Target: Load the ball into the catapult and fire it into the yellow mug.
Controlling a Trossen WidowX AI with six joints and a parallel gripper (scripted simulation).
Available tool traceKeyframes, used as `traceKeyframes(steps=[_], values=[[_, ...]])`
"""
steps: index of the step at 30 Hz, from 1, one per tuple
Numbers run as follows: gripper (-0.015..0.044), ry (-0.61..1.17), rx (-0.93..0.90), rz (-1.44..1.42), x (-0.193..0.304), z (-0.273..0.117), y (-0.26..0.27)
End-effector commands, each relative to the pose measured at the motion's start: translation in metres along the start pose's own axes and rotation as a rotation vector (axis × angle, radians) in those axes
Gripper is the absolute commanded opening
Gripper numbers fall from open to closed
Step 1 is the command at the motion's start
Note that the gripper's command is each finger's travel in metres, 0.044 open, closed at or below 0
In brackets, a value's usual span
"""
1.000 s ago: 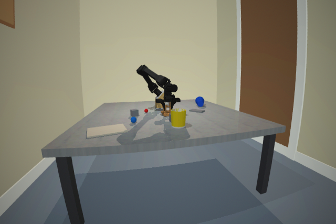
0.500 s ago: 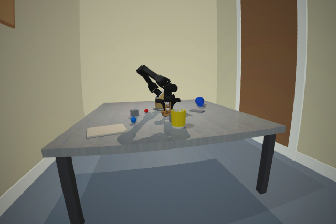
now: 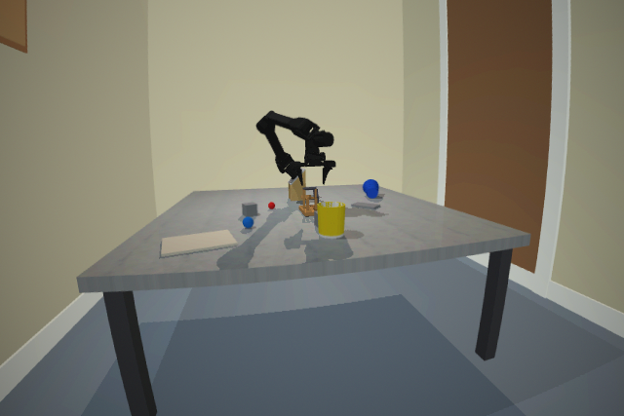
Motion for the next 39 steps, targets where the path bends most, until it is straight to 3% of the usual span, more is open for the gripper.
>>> traceKeyframes(steps=[1, 5, 11, 12, 17, 30, 39], values=[[0.044, 0.007, 0.002, -0.002, 0.0, 0.004, 0.0], [0.044, 0.006, 0.0, -0.001, -0.001, -0.004, 0.0], [0.044, -0.001, -0.003, 0.004, -0.001, -0.062, 0.0], [0.0414, 0.014, 0.003, -0.002, 0.0, -0.032, -0.004], [0.03, 0.014, -0.02, 0.0, 0.023, -0.01, -0.059], [0.03, 0.017, 0.009, 0.017, 0.155, 0.055, -0.16], [0.03, 0.019, 0.014, 0.017, 0.159, 0.058, -0.158]])
Point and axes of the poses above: the point midway between the two fingers, 35 mm back from their tips, its own z axis out along the fingers, its own y axis across the jaws, x = y × z, the point moved 4 cm from there along -z, back along the fingers, and after that the axes turned 3 degrees about -z, right-handed, at the moved point
